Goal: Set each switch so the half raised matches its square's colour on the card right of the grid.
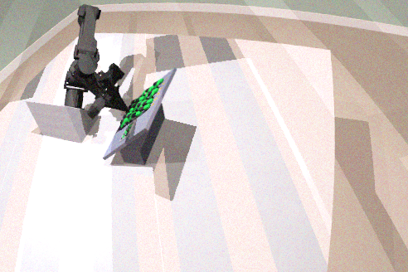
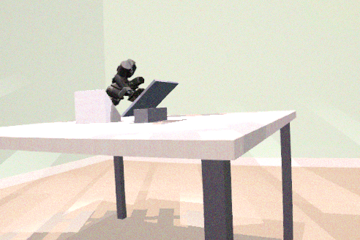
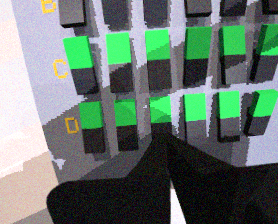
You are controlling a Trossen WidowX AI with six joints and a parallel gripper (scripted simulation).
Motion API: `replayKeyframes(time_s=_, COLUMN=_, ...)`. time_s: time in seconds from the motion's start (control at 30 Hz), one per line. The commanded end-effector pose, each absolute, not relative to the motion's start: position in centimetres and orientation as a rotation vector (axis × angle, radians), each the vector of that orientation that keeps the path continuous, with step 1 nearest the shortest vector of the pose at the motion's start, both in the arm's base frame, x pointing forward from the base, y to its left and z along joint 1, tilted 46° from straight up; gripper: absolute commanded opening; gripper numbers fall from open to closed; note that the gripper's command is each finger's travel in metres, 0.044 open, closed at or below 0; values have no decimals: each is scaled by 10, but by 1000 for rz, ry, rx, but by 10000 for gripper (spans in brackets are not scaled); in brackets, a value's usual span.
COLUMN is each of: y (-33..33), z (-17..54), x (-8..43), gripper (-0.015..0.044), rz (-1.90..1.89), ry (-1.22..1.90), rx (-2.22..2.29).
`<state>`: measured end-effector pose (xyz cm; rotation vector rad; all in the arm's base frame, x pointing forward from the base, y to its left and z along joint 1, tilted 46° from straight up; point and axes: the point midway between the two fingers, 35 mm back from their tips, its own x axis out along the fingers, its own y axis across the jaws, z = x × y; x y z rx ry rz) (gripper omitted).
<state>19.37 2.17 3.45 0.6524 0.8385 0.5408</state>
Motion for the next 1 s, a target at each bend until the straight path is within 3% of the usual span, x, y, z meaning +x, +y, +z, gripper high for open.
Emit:
replayKeyframes(time_s=0.0, y=22, z=34, x=194, gripper=0, rz=538, ry=840, rx=655)
replayKeyframes(time_s=0.97, y=25, z=32, x=196, gripper=0, rz=538, ry=840, rx=655)
